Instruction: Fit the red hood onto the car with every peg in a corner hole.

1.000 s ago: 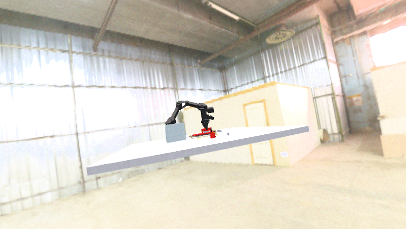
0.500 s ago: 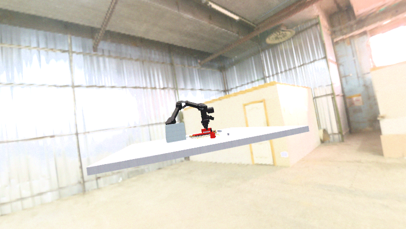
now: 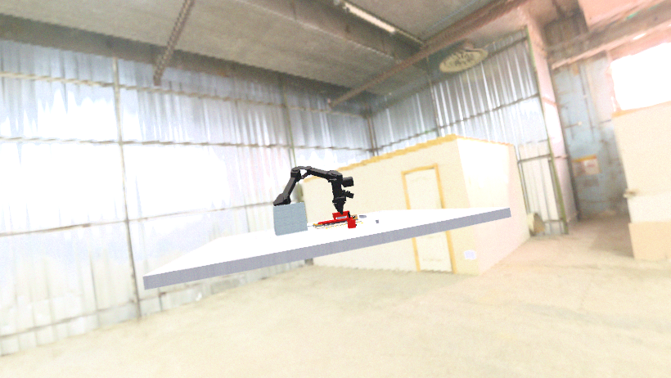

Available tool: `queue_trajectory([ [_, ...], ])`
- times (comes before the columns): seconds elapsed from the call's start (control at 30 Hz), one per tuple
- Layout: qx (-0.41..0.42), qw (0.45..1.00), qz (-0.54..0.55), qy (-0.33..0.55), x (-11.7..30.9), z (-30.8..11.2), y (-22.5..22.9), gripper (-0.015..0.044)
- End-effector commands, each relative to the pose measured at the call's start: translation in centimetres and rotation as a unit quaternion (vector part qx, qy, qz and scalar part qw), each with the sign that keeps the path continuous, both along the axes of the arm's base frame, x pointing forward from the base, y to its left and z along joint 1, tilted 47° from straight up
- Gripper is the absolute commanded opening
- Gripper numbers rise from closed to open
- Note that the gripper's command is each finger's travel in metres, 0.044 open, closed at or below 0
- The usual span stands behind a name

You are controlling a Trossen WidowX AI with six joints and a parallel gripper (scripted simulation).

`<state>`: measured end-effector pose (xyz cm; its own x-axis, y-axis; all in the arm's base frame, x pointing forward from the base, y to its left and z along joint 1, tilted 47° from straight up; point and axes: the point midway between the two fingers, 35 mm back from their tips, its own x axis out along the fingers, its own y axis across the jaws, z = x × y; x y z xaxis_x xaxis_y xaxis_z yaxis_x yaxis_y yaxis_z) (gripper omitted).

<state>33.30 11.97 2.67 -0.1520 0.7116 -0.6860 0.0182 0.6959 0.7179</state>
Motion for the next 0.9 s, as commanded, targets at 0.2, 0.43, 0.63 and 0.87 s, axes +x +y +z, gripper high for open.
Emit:
queue_trajectory([
  [0.2, -0.001, 1.000, 0.001, -0.003, 0.15, 0.31, -0.34, 0.0000],
  [0.43, 0.000, 1.000, 0.000, -0.004, 0.12, 0.28, -0.27, 0.0000],
  [0.63, 0.000, 1.000, -0.001, -0.004, 0.07, 0.25, -0.19, 0.0000],
  [0.87, 0.001, 1.000, -0.002, -0.004, 0.00, 0.21, -0.16, 0.0000],
])
